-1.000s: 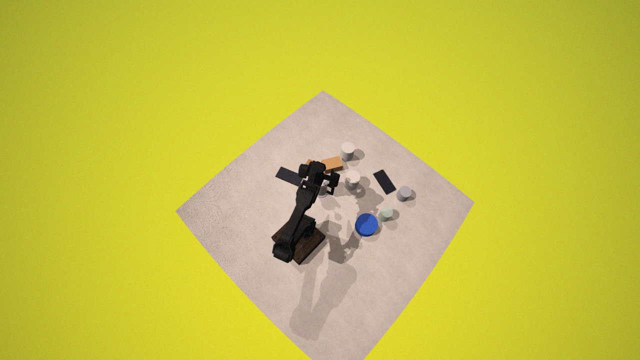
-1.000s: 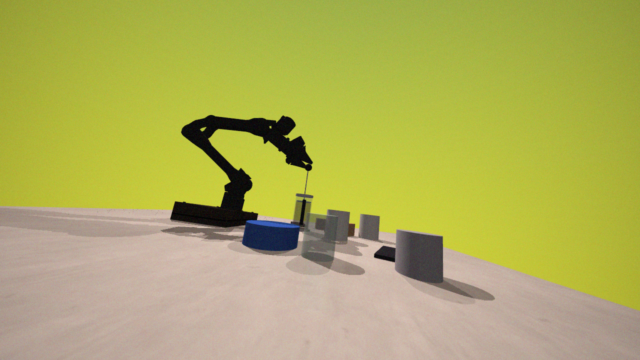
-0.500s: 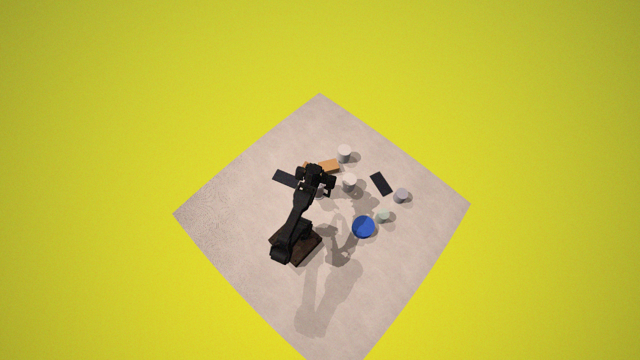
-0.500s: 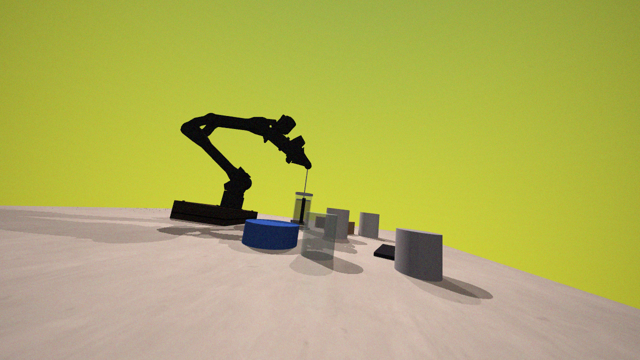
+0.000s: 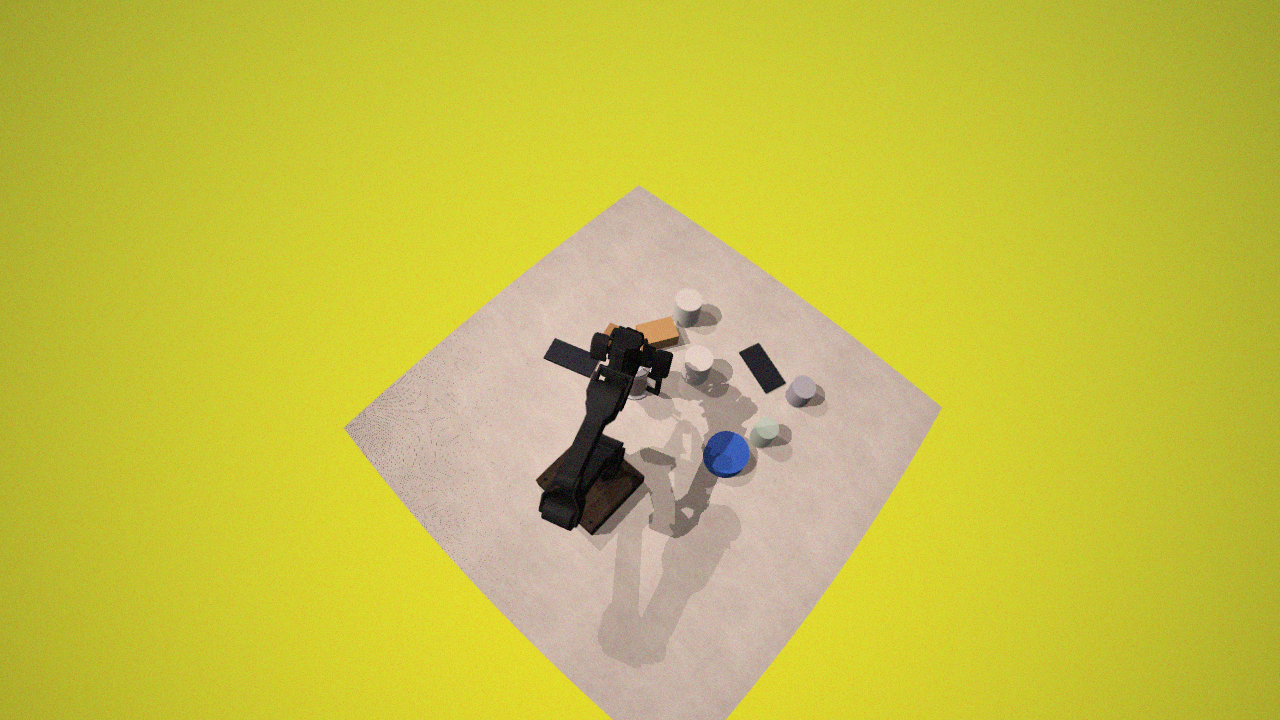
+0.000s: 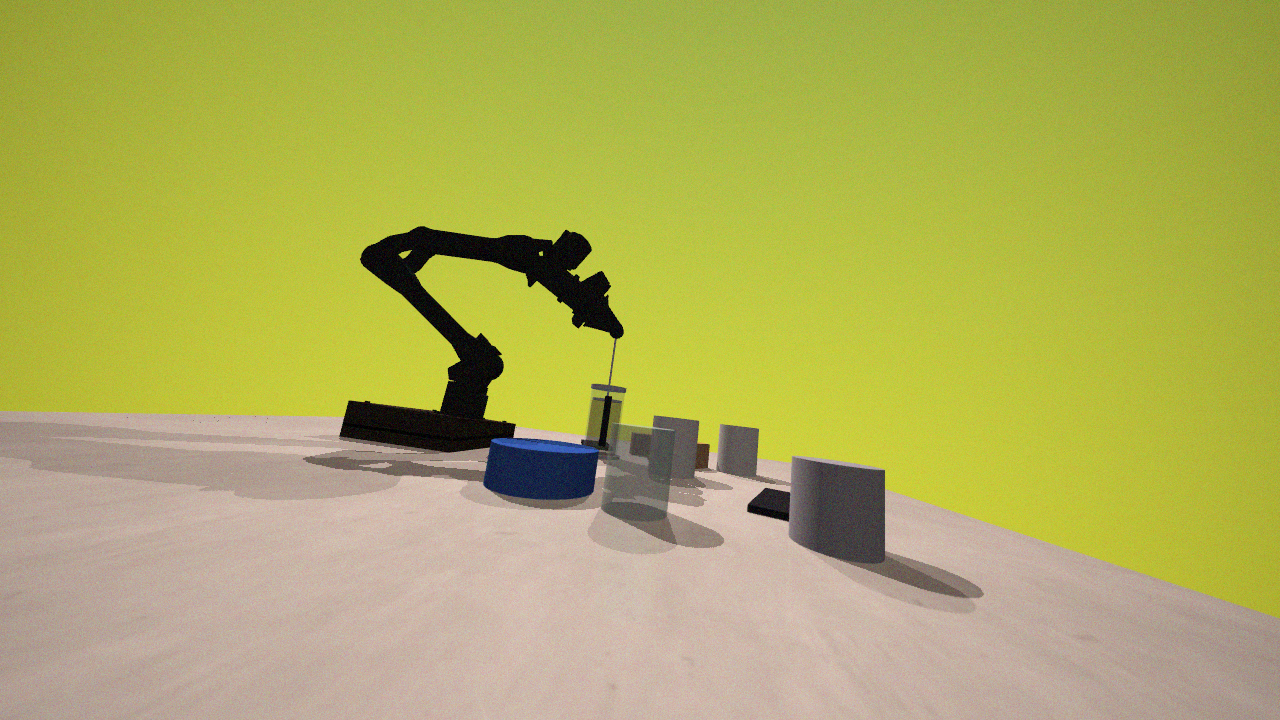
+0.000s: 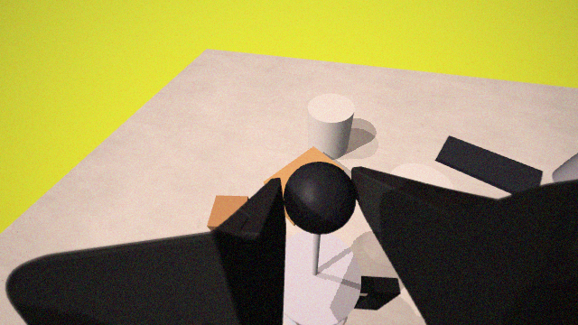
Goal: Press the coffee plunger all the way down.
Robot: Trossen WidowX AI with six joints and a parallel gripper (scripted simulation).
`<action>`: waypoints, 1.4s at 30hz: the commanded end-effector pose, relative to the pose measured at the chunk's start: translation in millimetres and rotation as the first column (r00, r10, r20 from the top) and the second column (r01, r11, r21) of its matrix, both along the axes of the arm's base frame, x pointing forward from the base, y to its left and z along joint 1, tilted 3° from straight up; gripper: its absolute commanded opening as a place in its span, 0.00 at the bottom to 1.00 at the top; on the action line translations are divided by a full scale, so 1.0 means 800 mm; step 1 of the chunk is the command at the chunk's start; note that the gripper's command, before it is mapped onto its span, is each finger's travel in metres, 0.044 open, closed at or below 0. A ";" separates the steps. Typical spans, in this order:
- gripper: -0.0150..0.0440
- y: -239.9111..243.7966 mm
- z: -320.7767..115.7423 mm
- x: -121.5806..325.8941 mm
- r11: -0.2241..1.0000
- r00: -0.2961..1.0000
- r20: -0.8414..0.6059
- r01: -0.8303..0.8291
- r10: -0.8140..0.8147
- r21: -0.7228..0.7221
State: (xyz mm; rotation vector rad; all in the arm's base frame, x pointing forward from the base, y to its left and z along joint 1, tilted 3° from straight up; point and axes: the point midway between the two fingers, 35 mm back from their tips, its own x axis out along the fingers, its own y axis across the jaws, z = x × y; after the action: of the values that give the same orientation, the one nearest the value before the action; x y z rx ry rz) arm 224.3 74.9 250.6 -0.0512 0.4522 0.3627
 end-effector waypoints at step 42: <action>0.47 0.008 -0.094 0.014 1.000 1.000 -0.010 0.002 -0.002 0.000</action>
State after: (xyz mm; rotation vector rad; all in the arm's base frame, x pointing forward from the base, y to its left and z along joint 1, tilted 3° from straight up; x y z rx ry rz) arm 237.3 82.0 208.6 -0.0437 0.3771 0.3646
